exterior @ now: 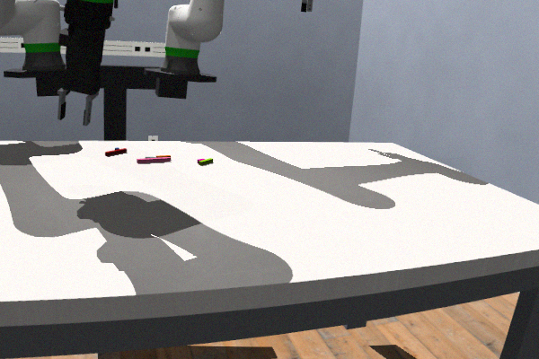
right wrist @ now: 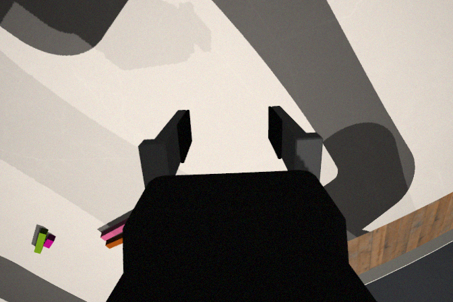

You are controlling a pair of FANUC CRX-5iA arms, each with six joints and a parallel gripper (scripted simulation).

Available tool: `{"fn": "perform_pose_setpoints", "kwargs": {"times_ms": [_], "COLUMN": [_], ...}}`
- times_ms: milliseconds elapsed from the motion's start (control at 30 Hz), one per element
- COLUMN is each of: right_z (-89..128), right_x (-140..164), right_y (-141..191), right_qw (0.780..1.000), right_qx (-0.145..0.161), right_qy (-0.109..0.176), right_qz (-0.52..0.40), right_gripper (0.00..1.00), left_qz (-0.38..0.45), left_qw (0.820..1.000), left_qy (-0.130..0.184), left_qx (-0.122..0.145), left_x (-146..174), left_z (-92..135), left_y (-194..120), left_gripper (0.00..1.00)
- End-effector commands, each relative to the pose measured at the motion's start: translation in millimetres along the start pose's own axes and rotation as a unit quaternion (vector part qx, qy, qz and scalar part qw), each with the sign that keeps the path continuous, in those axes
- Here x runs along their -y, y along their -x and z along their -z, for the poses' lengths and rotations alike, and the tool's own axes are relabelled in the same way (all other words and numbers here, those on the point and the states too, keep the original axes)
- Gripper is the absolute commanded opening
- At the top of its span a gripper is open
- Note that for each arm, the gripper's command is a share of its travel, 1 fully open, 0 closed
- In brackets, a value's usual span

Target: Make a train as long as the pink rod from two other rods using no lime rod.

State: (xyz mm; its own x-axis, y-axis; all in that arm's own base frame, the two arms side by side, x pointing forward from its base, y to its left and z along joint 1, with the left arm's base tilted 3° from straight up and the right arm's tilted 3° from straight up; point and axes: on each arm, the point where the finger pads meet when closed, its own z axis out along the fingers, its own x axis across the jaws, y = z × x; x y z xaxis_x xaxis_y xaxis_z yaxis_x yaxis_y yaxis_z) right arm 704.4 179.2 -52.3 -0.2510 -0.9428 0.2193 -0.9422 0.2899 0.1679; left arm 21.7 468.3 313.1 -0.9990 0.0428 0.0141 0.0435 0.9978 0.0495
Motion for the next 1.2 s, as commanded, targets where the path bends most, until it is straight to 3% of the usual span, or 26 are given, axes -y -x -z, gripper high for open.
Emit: {"fn": "perform_pose_setpoints", "kwargs": {"times_ms": [0,633,667,1133,1167], "right_z": [-4.8,-30.9,-35.9,-62.1,-62.1], "right_x": [-13.2,-71.4,-82.7,-142.2,-142.2], "right_y": [11.0,37.9,41.3,52.9,52.9], "right_qw": [0.996,0.943,0.928,0.828,0.828], "right_qx": [0.007,0.036,0.042,0.074,0.074], "right_qy": [-0.021,-0.038,-0.039,-0.035,-0.035], "right_qz": [-0.081,-0.328,-0.369,-0.555,-0.555], "right_gripper": [1.0,1.0,1.0,1.0,1.0], "left_qz": [0.0,0.0,0.0,0.0,0.0], "left_qw": [1.0,1.0,1.0,1.0,1.0], "left_qy": [0.001,0.001,0.001,0.001,0.001], "left_qx": [0.0,0.0,0.0,0.0,0.0], "left_x": [-0.2,-0.2,-0.2,-0.2,-0.2], "left_z": [0.9,0.9,0.9,0.9,0.9], "left_y": [0.1,0.1,0.1,0.1,0.1], "left_gripper": [1.0,1.0,1.0,1.0,1.0]}}
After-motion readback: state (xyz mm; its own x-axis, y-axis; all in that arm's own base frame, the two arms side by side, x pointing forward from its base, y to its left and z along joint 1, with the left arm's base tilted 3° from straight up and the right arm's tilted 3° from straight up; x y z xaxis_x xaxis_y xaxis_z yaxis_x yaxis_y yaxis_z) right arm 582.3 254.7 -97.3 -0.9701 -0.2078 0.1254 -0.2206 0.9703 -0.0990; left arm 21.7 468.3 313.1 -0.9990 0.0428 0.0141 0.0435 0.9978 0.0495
